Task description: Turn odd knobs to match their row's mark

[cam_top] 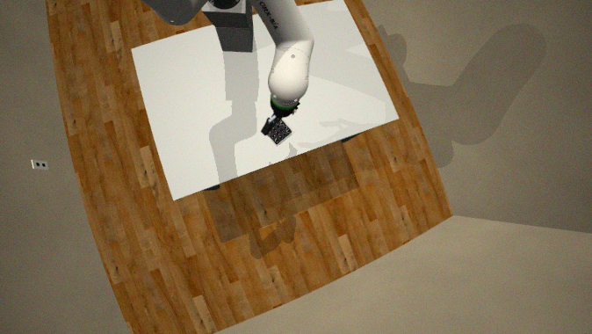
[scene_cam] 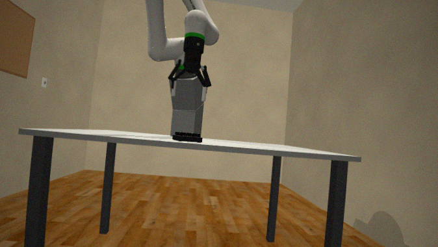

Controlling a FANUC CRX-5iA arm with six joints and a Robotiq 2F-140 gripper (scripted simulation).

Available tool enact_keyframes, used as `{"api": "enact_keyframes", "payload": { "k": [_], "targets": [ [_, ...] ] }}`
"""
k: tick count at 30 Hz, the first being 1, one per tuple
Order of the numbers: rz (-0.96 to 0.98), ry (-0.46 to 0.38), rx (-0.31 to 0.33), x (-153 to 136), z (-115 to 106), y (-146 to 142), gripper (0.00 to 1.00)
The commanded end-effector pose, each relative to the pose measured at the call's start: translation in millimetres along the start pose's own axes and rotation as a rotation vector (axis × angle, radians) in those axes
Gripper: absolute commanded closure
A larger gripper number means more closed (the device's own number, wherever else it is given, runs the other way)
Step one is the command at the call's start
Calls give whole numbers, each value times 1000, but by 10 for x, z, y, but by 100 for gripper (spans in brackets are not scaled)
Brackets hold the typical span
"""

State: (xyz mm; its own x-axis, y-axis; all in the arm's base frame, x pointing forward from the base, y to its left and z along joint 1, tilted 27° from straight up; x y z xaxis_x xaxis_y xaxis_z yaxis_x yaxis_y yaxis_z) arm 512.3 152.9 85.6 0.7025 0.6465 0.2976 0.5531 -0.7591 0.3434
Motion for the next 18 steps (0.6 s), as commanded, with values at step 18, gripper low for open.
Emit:
{"api": "enact_keyframes", "payload": {
  "k": [18],
  "targets": [
    [0,0,0,3,-2,1,0]
  ]
}}
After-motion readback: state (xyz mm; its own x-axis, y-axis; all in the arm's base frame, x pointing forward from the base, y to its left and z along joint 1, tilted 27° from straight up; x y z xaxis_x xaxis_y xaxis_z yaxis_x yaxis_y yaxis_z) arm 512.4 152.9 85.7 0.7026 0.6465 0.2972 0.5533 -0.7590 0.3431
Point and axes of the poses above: the point where the finger pads meet when closed, its own z axis out along the fingers, its own y axis across the jaws, x = y × z, the point moved 7 cm from there along -z, back along the fingers, and after that the axes turned 4 degrees about -z, right-handed, at the moved point
